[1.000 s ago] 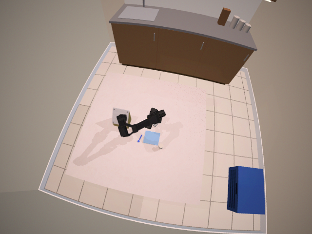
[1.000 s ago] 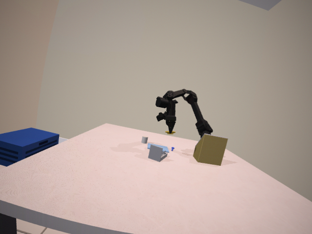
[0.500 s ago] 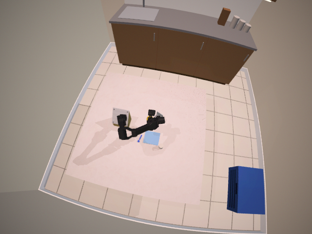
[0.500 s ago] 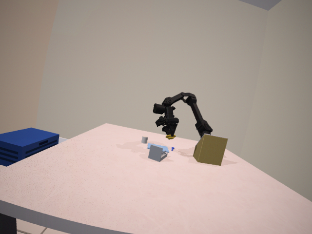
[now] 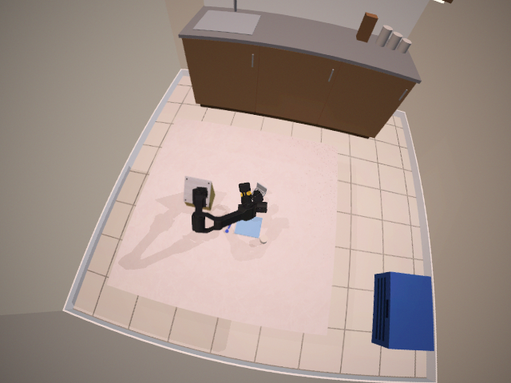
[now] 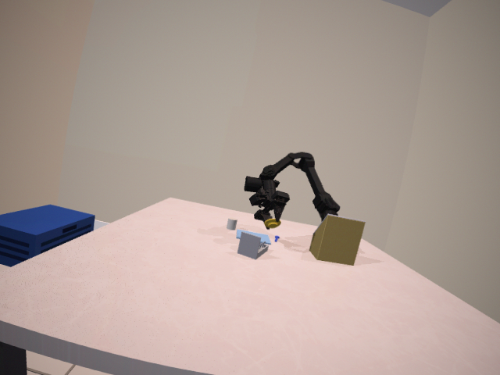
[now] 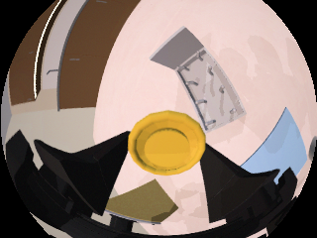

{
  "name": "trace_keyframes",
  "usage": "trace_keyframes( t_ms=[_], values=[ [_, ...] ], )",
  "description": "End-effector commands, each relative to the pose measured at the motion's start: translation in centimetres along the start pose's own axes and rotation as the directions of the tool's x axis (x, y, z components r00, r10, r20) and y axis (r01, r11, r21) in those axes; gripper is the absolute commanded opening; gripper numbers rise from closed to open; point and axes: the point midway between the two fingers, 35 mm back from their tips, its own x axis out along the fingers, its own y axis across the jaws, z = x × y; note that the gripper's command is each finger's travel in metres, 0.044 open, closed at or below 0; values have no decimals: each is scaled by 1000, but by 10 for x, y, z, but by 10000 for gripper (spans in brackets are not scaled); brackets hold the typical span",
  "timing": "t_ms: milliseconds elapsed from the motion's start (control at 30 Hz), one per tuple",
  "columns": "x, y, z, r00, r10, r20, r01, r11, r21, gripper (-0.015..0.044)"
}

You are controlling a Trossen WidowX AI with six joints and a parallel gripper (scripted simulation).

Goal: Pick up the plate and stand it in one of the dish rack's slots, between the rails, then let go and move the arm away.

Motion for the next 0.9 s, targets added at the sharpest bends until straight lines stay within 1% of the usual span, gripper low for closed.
trace_keyframes(
  t_ms=[0,233,433,633,867],
  values=[
    [3,-1,-1,998,50,34,-48,997,-66,0],
    [7,-7,1,984,132,120,-106,974,-202,0],
    [8,-12,2,962,191,197,-120,938,-324,0],
    [8,-17,2,931,241,275,-100,891,-443,0],
    [7,-23,3,884,287,368,-32,825,-565,0]
  ],
)
